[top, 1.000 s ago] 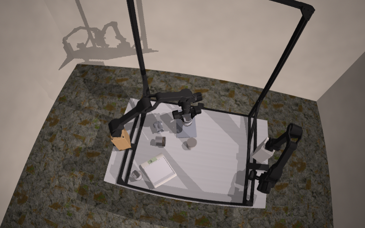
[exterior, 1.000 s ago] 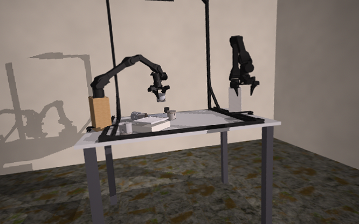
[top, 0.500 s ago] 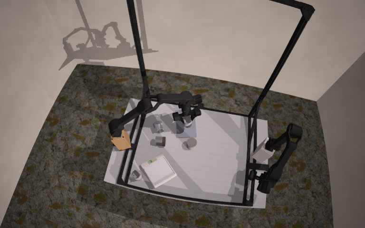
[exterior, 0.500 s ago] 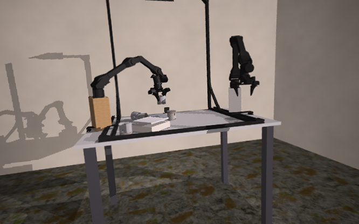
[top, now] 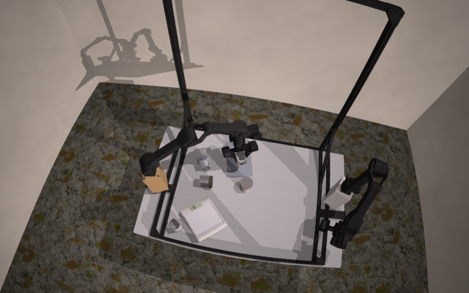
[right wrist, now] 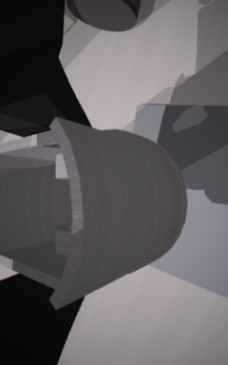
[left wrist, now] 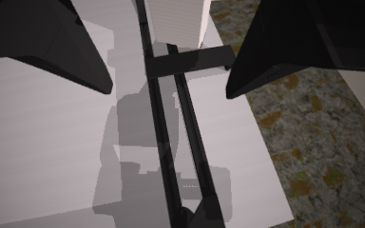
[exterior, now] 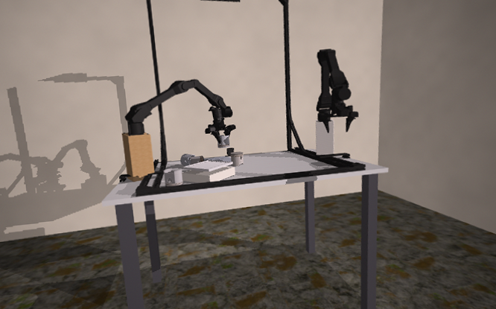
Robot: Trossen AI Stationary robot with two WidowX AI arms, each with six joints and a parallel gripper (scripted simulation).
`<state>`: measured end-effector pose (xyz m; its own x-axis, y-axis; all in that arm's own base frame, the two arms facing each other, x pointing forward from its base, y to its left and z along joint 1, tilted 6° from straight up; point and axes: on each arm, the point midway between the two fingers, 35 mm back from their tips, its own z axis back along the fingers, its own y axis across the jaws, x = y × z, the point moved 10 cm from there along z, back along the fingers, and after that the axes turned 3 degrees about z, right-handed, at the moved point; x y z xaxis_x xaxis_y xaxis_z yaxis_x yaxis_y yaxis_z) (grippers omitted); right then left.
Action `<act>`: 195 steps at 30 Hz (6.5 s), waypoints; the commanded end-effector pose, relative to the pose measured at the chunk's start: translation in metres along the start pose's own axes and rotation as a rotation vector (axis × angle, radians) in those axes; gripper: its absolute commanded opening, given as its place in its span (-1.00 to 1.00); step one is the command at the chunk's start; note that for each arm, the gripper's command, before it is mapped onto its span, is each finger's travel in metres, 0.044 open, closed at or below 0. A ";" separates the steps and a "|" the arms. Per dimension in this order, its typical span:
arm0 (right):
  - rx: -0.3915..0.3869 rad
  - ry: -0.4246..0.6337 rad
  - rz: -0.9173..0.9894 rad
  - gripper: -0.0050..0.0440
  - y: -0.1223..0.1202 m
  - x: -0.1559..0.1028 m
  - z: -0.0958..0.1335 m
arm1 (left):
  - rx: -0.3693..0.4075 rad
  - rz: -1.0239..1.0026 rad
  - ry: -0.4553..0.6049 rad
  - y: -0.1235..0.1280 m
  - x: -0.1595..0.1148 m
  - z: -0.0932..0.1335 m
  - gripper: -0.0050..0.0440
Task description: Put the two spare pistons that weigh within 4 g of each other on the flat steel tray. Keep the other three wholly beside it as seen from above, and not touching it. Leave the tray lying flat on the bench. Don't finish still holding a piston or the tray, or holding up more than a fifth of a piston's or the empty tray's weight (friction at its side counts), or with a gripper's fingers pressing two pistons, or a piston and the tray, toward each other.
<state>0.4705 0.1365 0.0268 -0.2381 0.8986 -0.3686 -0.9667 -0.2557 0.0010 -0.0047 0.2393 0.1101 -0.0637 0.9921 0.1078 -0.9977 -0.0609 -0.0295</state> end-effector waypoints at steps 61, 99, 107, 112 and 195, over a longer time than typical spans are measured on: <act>0.006 0.008 0.006 -0.15 0.002 0.012 -0.081 | -0.001 -0.001 0.000 0.000 0.000 0.000 1.00; 0.006 0.008 0.006 0.75 0.002 0.012 -0.060 | -0.001 -0.001 0.000 0.000 0.000 0.000 1.00; 0.006 0.008 0.006 0.75 0.001 0.012 -0.047 | -0.001 -0.001 0.000 0.000 0.000 0.000 1.00; 0.006 0.008 0.006 0.75 0.001 0.012 -0.042 | -0.001 -0.001 0.000 0.000 0.000 0.000 1.00; 0.147 -0.151 -1.104 0.75 -0.003 -0.027 0.051 | -0.001 -0.001 0.000 0.000 0.000 0.000 1.00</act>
<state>0.4760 0.1336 0.0843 0.7160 0.6852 -0.1337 -0.6981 0.7006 -0.1477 -0.0047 0.2393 0.1101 -0.0636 0.9921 0.1078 -0.9977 -0.0608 -0.0295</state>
